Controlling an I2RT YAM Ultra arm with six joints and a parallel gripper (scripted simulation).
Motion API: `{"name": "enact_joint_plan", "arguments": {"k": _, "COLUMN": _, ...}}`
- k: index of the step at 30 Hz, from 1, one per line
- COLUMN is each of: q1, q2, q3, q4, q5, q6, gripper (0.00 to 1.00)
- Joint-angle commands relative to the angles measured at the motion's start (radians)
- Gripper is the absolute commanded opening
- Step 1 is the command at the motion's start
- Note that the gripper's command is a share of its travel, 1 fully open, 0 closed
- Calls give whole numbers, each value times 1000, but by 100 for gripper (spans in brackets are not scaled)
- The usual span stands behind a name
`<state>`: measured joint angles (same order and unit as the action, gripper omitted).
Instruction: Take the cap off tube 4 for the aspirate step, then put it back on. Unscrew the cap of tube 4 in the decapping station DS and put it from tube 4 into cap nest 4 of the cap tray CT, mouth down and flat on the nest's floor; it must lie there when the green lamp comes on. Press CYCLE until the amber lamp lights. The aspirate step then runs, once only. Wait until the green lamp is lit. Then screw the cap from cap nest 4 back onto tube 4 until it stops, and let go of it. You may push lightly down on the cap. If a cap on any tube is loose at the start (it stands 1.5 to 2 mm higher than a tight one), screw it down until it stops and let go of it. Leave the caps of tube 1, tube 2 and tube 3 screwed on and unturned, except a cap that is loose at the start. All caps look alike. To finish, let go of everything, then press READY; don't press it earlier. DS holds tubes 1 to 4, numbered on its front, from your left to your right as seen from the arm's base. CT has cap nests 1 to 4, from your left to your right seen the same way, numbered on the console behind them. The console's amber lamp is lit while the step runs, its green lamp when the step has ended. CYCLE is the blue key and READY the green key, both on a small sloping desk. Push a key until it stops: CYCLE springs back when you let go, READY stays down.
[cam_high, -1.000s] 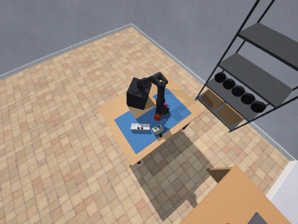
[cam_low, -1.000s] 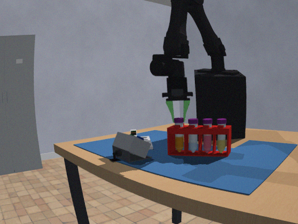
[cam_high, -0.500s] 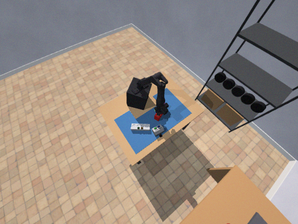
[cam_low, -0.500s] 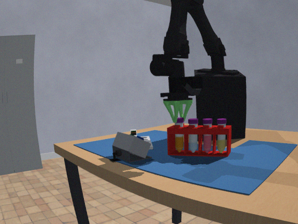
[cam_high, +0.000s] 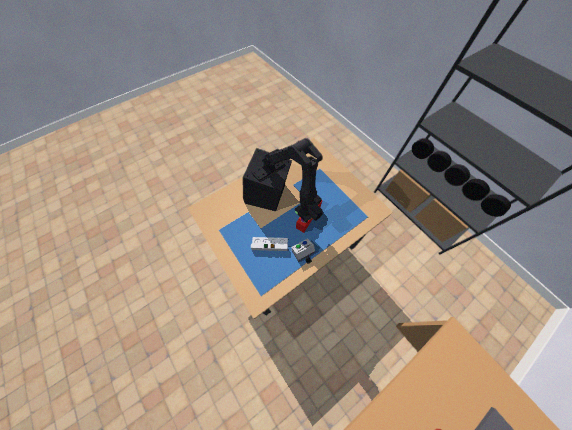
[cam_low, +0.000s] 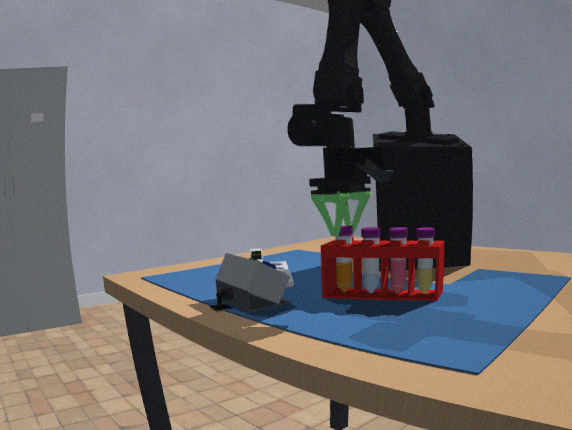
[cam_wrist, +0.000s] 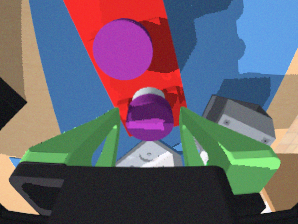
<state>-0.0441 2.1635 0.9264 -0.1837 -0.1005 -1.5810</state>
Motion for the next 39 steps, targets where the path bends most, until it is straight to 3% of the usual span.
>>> {"name": "enact_joint_plan", "arguments": {"k": 1, "q1": 0, "q2": -7, "q3": 2, "q4": 0, "q5": 0, "q6": -10, "gripper": 49}}
{"name": "enact_joint_plan", "arguments": {"k": 7, "q1": 0, "q2": -7, "q3": 2, "q4": 0, "q5": 0, "q6": -10, "gripper": 49}}
{"name": "enact_joint_plan", "arguments": {"k": 11, "q1": -1, "q2": -15, "q3": 1, "q4": -7, "q5": 0, "q6": 323, "gripper": 49}}
{"name": "enact_joint_plan", "arguments": {"k": 14, "q1": -1, "q2": -18, "q3": 1, "q4": -10, "q5": 0, "q6": 489, "gripper": 49}}
{"name": "enact_joint_plan", "arguments": {"k": 18, "q1": -1, "q2": -22, "q3": 1, "q4": -14, "q5": 0, "q6": 656, "gripper": 49}}
{"name": "enact_joint_plan", "arguments": {"k": 20, "q1": -1, "q2": -22, "q3": 1, "q4": -14, "q5": 0, "q6": 656, "gripper": 49}}
{"name": "enact_joint_plan", "arguments": {"k": 22, "q1": -1, "q2": -25, "q3": 1, "q4": -17, "q5": 0, "q6": 822, "gripper": 49}}
{"name": "enact_joint_plan", "arguments": {"k": 23, "q1": -1, "q2": -25, "q3": 1, "q4": -17, "q5": 0, "q6": 822, "gripper": 49}}
{"name": "enact_joint_plan", "arguments": {"k": 27, "q1": -2, "q2": -31, "q3": 0, "q4": -22, "q5": 0, "q6": 1072, "gripper": 49}}
{"name": "enact_joint_plan", "arguments": {"k": 30, "q1": -2, "q2": -33, "q3": 0, "q4": -24, "q5": 0, "q6": 1155, "gripper": 49}}
{"name": "enact_joint_plan", "arguments": {"k": 34, "q1": -2, "q2": -35, "q3": -6, "q4": -20, "q5": 0, "q6": 1404, "gripper": 49}}
{"name": "enact_joint_plan", "arguments": {"k": 37, "q1": -2, "q2": -35, "q3": -6, "q4": -21, "q5": 0, "q6": 1405, "gripper": 49}}
{"name": "enact_joint_plan", "arguments": {"k": 39, "q1": -2, "q2": -35, "q3": -6, "q4": -21, "q5": 0, "q6": 1572, "gripper": 49}}
